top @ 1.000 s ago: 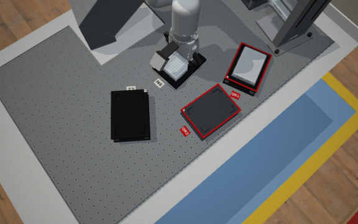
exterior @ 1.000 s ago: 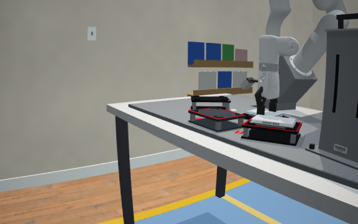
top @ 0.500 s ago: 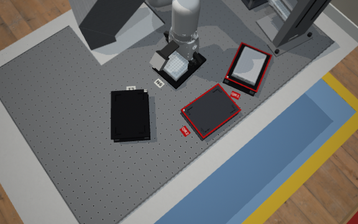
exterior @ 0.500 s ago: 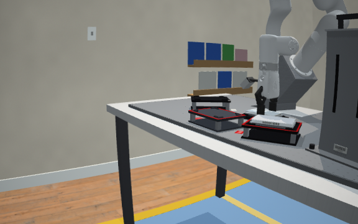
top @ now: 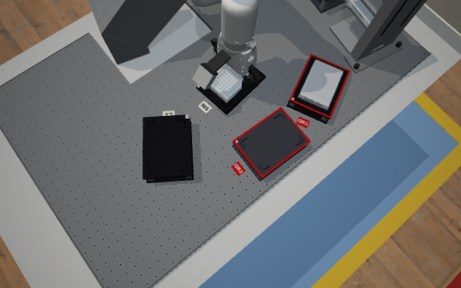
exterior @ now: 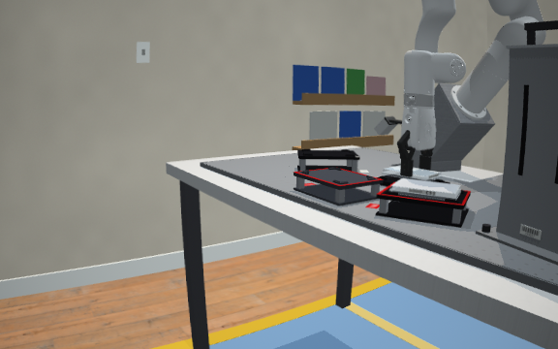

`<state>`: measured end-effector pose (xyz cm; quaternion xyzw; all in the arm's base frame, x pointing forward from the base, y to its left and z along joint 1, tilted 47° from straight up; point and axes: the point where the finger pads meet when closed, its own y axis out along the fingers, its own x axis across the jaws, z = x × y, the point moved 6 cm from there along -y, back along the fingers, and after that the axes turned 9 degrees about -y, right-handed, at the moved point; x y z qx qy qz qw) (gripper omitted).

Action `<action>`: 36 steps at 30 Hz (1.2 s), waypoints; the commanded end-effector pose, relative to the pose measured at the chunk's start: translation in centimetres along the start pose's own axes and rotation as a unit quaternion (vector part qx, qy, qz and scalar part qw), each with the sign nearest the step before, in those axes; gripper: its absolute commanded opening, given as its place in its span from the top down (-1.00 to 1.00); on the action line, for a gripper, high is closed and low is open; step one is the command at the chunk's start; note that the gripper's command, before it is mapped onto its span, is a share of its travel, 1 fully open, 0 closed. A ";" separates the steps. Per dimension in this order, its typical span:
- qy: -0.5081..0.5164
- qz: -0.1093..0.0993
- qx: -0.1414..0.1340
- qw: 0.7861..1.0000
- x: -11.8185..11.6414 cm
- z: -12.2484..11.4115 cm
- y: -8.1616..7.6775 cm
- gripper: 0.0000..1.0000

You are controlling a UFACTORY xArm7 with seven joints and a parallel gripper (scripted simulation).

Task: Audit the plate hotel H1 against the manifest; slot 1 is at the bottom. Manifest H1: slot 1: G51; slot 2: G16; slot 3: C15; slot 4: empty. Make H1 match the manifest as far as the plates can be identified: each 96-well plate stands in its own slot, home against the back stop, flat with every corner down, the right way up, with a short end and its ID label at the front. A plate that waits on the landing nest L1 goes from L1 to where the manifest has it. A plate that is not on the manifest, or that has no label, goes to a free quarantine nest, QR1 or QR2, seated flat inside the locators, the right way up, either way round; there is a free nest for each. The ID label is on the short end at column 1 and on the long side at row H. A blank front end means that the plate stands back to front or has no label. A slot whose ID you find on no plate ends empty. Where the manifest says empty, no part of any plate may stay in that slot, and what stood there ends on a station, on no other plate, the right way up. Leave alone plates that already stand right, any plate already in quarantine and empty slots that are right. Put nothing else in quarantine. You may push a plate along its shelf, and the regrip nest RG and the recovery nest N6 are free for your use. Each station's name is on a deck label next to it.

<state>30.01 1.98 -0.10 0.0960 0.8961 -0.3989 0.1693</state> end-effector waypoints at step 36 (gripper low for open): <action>0.000 0.001 0.001 1.000 0.0 0.1 -2.0 1.00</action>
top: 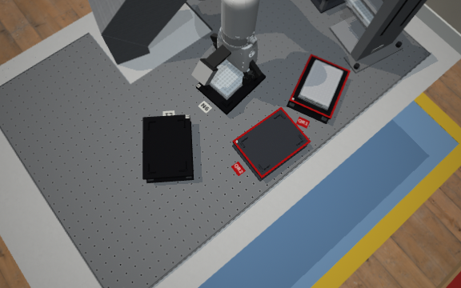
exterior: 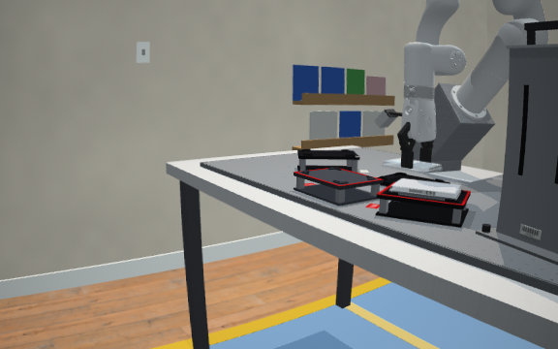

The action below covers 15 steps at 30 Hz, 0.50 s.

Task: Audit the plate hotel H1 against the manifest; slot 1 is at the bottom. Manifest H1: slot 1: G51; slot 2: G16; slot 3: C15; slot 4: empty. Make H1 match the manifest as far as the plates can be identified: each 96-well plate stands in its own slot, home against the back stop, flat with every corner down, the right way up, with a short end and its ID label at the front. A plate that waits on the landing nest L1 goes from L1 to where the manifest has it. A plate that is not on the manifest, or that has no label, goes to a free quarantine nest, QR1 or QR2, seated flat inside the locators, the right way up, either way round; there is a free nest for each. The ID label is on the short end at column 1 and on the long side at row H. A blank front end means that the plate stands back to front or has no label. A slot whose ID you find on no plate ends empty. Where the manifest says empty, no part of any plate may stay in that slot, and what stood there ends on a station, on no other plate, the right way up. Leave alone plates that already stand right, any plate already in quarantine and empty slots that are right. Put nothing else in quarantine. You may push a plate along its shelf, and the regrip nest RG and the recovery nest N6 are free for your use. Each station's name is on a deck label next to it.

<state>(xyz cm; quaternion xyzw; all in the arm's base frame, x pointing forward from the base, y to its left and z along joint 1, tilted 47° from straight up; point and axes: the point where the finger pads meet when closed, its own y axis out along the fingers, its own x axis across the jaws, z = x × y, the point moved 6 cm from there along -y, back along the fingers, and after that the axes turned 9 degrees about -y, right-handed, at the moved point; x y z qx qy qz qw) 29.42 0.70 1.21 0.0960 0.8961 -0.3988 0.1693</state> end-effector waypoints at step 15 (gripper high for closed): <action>0.000 0.001 0.001 1.000 0.0 0.1 -0.9 1.00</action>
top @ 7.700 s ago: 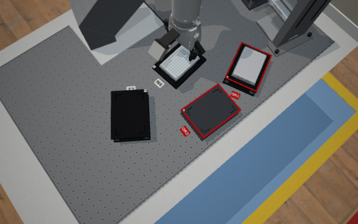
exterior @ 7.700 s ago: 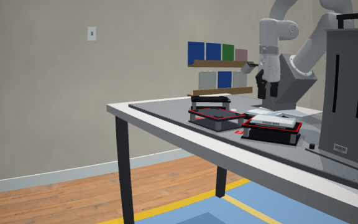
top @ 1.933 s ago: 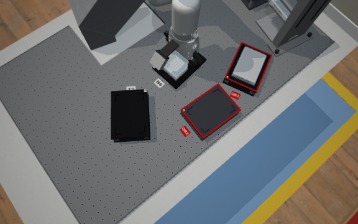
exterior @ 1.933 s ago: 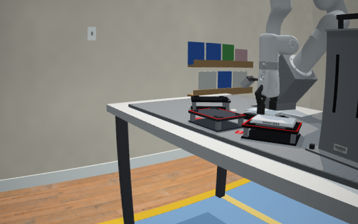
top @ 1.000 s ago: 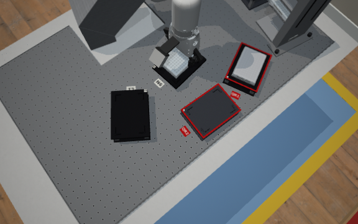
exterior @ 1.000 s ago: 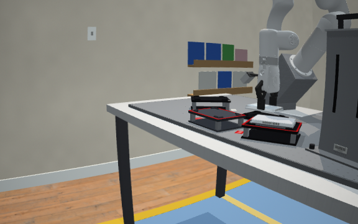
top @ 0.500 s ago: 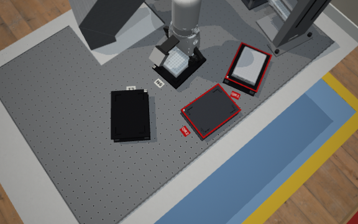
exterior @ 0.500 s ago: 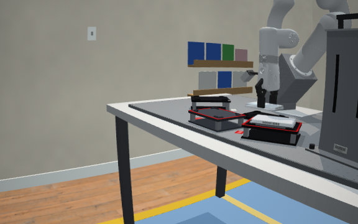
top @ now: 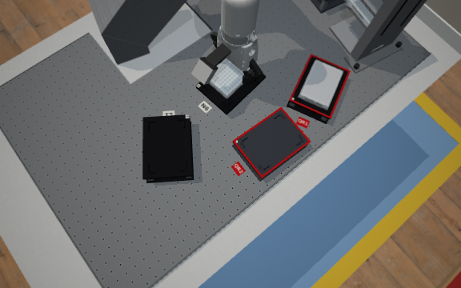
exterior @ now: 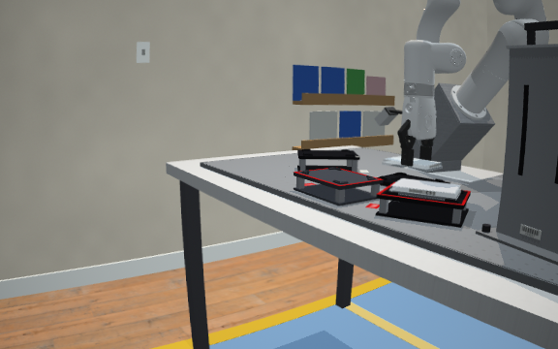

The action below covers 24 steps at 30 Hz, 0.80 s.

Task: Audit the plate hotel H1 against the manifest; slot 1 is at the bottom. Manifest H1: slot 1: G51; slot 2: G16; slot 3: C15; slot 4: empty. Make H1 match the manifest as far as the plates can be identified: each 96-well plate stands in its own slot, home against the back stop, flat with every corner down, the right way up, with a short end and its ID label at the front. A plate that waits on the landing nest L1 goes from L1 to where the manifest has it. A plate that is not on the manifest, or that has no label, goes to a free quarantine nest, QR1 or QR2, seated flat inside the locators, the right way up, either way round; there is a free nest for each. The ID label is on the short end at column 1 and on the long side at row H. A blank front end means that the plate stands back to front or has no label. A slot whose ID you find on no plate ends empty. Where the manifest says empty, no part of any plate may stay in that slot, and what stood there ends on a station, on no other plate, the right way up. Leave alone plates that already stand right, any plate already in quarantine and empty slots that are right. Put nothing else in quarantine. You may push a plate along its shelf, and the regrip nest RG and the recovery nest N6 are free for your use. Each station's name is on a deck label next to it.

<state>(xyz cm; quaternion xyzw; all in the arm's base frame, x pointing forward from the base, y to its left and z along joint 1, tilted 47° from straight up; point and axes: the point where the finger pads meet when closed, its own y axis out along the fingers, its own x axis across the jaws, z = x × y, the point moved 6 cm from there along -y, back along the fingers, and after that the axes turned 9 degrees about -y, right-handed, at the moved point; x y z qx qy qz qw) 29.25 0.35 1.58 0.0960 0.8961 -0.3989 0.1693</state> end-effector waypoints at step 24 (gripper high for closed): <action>0.000 0.001 0.001 1.000 0.0 0.1 -1.7 1.00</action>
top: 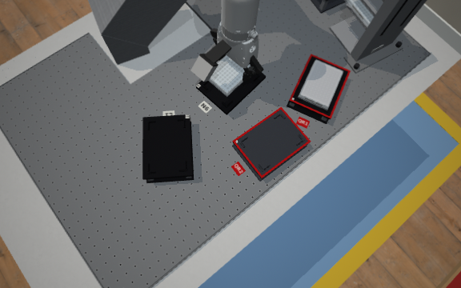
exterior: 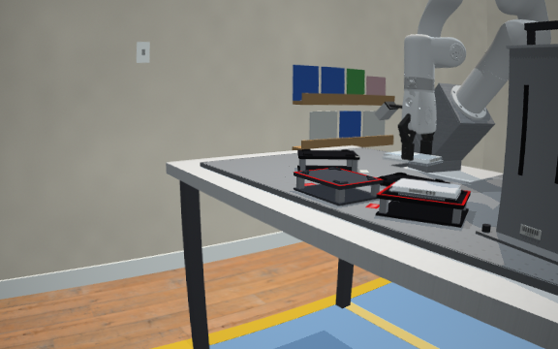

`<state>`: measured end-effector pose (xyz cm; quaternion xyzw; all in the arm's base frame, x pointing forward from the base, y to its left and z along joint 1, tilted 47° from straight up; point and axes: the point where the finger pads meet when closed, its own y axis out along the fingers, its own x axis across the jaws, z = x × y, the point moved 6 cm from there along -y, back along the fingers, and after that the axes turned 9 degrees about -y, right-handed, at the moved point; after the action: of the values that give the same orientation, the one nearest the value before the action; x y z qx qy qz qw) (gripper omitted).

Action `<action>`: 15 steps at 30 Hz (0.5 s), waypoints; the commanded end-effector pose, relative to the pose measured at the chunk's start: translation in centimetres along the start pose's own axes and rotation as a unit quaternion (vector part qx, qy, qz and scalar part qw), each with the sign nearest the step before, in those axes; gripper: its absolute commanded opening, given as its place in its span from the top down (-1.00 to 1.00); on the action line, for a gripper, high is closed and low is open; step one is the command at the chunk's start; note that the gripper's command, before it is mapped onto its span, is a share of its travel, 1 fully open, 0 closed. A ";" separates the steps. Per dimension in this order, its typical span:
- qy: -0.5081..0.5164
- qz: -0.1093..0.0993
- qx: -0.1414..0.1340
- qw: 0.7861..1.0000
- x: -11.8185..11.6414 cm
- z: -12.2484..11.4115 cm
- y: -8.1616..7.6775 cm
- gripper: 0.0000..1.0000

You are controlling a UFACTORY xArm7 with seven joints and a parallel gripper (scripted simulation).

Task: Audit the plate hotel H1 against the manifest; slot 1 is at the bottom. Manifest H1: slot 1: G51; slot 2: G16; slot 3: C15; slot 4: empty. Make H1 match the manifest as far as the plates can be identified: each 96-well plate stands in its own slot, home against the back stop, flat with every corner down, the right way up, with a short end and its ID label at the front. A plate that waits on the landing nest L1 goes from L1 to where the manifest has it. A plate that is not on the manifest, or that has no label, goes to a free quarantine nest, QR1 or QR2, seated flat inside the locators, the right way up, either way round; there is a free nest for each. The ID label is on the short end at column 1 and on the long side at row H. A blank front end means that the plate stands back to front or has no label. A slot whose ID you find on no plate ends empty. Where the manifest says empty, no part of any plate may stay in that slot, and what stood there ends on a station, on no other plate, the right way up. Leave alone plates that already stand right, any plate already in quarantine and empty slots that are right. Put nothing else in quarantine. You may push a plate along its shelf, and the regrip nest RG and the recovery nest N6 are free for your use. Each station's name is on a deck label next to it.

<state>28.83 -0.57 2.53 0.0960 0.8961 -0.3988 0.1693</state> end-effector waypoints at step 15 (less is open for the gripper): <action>0.000 0.001 0.001 1.000 0.0 0.1 -1.1 1.00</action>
<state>28.55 -1.19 3.15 0.0961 0.8961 -0.3989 0.1693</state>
